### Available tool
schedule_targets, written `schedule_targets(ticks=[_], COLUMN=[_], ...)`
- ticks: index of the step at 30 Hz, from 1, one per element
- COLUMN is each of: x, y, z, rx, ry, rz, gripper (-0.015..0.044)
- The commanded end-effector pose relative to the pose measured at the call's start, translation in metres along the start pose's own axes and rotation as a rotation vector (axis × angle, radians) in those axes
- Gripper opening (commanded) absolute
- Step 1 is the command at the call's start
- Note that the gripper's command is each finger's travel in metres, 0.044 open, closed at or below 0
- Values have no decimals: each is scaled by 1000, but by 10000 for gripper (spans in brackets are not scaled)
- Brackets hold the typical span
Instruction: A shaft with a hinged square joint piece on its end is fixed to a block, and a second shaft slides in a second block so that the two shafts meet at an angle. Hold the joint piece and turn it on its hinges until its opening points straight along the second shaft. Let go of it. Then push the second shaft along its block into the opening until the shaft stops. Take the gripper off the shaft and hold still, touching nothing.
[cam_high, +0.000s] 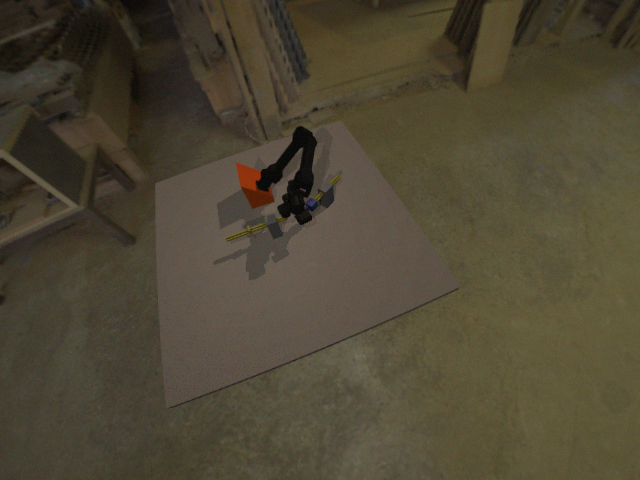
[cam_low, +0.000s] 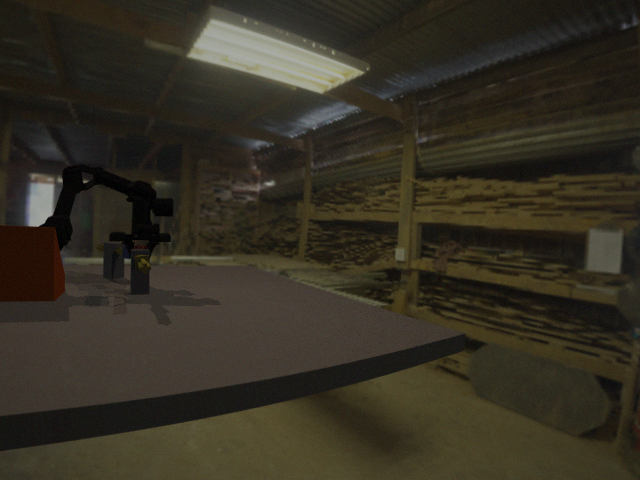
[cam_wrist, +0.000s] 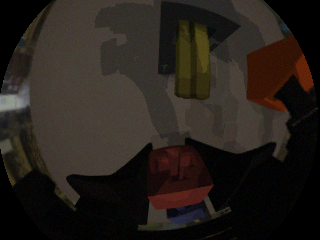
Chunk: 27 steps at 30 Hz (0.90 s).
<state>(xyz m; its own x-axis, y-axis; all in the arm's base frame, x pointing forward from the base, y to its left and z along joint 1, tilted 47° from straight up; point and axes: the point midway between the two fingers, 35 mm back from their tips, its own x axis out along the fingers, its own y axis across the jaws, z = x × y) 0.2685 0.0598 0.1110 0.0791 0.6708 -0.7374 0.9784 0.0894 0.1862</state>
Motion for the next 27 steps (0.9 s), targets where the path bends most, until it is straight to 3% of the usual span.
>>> schedule_targets(ticks=[1,12,27], x=[3,8,8], y=[-3,-8,-8], z=[0,-1,-1], rx=[53,166,162], ry=[53,173,171], rz=[-2,7,10], gripper=[0,0,0])
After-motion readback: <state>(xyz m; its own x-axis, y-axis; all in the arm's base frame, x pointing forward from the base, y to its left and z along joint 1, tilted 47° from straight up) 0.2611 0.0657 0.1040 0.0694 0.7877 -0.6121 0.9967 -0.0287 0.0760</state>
